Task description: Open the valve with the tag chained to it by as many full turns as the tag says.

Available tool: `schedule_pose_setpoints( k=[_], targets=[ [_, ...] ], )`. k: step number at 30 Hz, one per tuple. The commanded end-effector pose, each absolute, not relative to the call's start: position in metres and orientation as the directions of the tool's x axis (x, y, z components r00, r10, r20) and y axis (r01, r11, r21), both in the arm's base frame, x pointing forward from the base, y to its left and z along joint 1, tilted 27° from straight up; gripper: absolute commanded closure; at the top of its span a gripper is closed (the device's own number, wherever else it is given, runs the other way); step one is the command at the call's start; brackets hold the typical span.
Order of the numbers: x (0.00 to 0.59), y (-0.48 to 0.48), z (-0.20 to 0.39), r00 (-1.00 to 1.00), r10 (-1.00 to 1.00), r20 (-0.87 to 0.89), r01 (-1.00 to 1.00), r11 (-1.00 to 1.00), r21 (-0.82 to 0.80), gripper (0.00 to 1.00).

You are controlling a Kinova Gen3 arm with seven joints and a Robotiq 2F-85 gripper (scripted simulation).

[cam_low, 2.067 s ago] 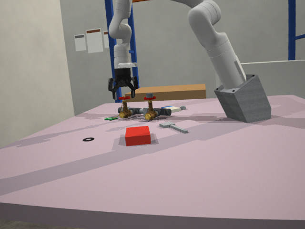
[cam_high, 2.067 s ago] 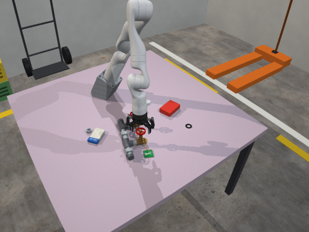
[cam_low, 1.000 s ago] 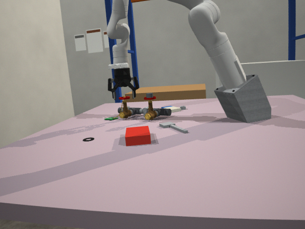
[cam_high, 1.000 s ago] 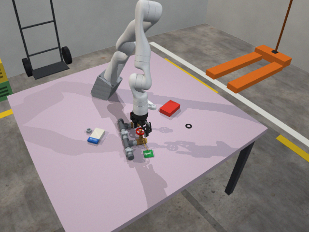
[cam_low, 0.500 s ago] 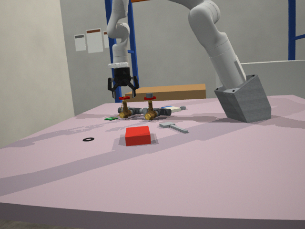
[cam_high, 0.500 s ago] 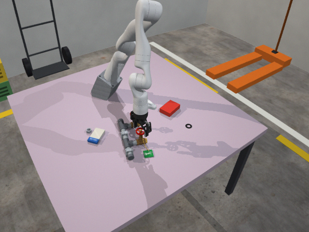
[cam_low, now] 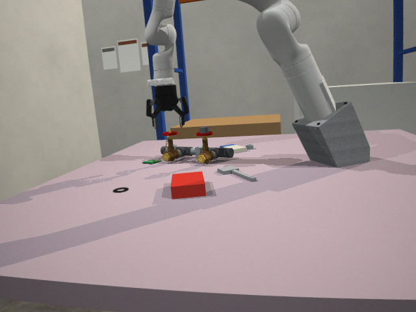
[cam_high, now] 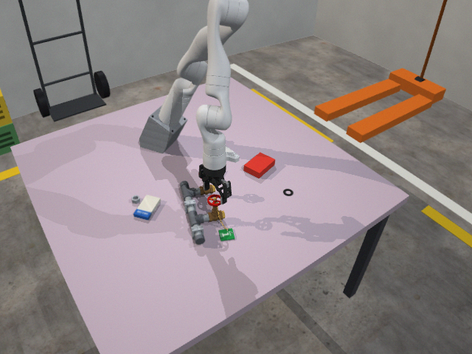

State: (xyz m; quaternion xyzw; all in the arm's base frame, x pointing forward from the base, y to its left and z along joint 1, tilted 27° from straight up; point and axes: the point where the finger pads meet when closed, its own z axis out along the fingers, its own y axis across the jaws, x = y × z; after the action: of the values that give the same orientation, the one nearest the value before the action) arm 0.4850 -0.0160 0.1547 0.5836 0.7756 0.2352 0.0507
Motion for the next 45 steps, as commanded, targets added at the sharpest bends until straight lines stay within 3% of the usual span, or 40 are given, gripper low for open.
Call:
schedule_pose_setpoints(
  k=[1, 45],
  targets=[
    [0.482, -0.020, 0.164, -0.313, 0.929, 0.195, 0.881, 0.208, 0.425, 0.00],
    [0.472, -0.027, 0.185, -0.313, 0.930, 0.194, 0.881, 0.208, 0.424, 0.00]
  ],
)
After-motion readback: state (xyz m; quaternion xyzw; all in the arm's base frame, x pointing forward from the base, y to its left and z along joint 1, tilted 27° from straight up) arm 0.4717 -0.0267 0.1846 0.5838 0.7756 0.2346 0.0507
